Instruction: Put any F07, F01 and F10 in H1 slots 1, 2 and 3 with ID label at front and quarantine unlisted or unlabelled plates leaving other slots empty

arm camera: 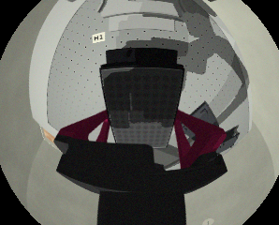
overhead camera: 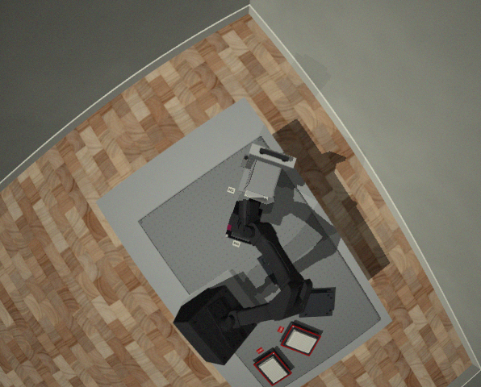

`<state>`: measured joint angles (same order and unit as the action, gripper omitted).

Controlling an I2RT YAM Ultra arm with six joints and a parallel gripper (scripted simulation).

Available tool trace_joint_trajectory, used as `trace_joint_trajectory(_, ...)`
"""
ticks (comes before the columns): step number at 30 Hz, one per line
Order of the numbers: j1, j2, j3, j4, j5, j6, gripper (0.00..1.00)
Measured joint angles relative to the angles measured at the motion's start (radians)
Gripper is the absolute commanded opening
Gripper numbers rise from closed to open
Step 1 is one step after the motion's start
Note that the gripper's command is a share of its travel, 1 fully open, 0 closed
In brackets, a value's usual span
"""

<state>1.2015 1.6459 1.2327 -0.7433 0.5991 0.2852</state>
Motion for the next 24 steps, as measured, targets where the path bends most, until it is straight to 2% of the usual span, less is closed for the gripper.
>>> trace_joint_trajectory(24,-0.023,0.019,-0.020,0.058,-0.010,-0.026,0.86)
